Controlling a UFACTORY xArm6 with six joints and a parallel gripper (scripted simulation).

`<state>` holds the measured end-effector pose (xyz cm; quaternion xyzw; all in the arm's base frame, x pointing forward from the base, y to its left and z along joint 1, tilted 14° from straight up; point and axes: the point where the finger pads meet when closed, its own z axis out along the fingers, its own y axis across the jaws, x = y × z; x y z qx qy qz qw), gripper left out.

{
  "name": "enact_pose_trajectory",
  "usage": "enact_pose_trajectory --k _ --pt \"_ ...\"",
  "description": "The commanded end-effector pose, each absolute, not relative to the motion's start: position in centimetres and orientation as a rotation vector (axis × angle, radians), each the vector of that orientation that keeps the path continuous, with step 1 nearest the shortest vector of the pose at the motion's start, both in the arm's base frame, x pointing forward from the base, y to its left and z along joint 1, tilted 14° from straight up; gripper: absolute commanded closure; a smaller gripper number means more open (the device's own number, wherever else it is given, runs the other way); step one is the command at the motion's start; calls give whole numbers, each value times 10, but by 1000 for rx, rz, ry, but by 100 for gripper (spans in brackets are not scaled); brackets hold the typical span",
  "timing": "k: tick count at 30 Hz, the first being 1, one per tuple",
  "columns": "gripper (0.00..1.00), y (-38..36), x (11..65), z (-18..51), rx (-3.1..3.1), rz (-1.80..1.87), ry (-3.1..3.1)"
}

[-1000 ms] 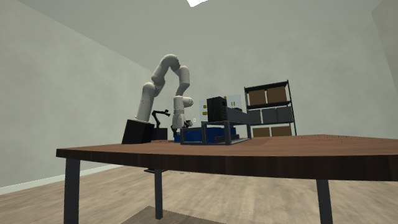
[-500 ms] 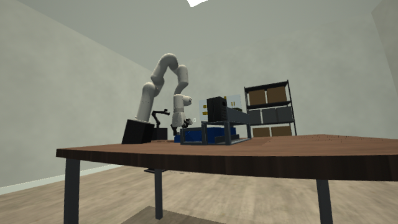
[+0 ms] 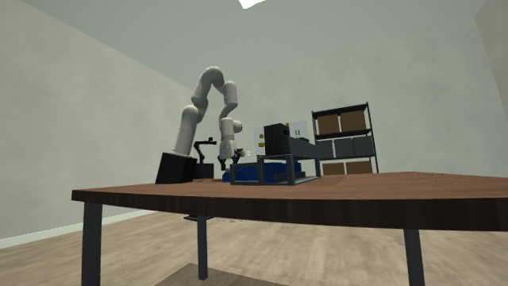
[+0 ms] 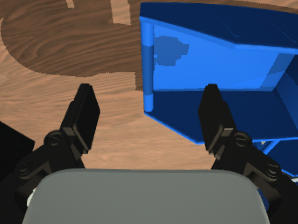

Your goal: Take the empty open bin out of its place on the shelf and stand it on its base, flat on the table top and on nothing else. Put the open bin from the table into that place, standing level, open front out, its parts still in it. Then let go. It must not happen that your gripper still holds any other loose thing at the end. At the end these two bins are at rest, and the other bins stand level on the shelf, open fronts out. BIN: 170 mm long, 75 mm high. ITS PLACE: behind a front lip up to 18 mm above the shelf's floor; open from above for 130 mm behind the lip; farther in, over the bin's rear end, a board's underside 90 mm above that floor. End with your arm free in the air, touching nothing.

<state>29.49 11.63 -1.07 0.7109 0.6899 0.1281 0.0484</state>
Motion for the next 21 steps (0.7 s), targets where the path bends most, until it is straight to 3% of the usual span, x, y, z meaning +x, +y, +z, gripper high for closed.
enact_pose_trajectory --k 1,21 --pt "5 116 295 -4 2182 361 2119" --pt "5 115 292 9 2183 362 2120"
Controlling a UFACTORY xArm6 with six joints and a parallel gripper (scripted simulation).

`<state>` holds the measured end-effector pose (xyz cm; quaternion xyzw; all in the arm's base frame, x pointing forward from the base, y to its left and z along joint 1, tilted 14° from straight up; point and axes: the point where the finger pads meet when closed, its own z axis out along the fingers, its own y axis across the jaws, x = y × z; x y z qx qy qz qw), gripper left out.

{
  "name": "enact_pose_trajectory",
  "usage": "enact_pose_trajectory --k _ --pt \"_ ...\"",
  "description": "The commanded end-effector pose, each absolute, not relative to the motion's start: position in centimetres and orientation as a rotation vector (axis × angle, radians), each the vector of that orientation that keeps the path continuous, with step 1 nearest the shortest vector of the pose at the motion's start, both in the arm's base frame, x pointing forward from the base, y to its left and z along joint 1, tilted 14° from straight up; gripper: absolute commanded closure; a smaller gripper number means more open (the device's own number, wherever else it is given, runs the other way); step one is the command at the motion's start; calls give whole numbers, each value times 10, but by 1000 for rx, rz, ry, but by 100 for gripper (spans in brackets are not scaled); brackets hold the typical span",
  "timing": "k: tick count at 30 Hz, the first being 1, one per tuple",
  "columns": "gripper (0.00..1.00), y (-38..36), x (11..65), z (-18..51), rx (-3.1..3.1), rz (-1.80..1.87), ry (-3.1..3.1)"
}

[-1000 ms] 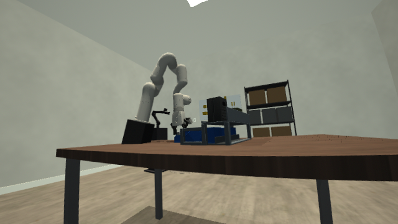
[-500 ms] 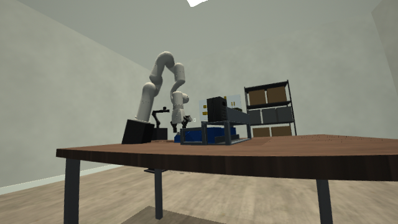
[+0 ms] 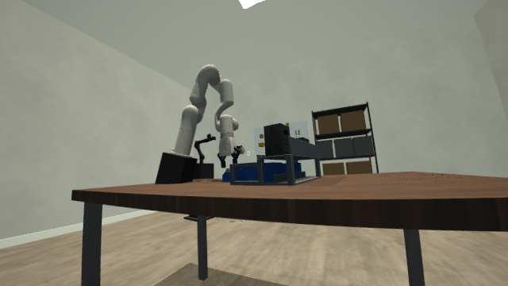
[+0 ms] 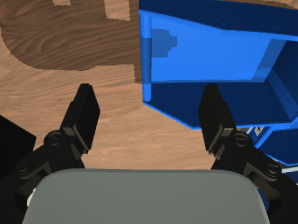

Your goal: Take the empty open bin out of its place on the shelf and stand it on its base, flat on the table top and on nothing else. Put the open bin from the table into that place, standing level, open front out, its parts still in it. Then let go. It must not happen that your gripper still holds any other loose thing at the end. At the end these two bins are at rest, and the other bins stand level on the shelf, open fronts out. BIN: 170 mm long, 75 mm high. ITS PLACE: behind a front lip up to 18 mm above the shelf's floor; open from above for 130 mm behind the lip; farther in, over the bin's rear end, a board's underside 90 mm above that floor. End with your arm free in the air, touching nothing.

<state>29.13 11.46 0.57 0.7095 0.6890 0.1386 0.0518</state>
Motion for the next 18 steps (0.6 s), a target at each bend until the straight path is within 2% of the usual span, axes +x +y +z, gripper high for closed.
enact_pose_trajectory --k 1,18 --pt "5 115 292 10 2183 362 2120" --pt "5 113 288 24 2183 361 2120"
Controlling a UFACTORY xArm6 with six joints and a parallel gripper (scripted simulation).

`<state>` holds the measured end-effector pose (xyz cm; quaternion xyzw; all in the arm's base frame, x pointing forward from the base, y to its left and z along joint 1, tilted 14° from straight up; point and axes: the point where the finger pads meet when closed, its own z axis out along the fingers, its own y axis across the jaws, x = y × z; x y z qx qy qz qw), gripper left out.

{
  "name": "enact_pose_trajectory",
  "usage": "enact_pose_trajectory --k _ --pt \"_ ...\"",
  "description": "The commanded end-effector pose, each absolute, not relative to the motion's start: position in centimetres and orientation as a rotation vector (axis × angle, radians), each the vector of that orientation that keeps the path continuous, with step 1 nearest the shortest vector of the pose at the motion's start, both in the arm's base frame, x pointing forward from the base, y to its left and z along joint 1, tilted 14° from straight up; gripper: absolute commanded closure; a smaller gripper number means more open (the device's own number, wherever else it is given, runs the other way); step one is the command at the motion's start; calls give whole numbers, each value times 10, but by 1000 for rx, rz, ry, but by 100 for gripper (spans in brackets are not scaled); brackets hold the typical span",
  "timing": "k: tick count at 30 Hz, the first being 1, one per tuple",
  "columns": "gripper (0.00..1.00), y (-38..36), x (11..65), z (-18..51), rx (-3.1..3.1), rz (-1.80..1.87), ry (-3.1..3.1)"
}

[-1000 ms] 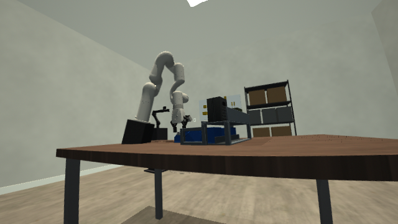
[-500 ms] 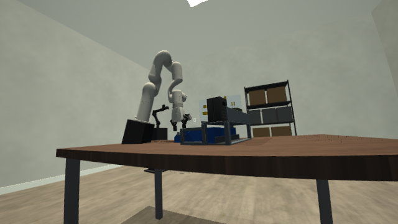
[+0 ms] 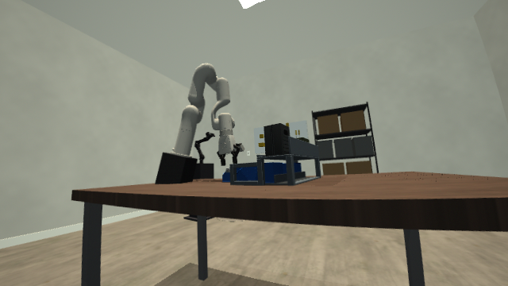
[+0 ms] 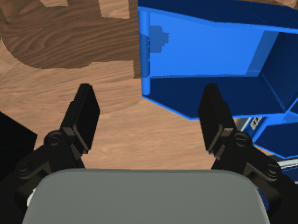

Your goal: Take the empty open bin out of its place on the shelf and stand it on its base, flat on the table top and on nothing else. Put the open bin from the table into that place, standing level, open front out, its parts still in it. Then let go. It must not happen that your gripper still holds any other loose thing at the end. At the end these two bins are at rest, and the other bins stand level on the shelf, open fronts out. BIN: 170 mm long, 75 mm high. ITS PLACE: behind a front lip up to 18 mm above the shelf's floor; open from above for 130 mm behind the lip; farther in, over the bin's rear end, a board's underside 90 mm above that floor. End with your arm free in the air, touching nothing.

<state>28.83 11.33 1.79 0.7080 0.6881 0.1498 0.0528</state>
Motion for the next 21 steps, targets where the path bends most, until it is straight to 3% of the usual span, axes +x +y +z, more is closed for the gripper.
enact_pose_trajectory --k 1,20,21 --pt "5 113 288 25 2183 361 2120" --pt "5 112 285 36 2183 361 2120" --pt "100 112 285 36 2183 361 2120"
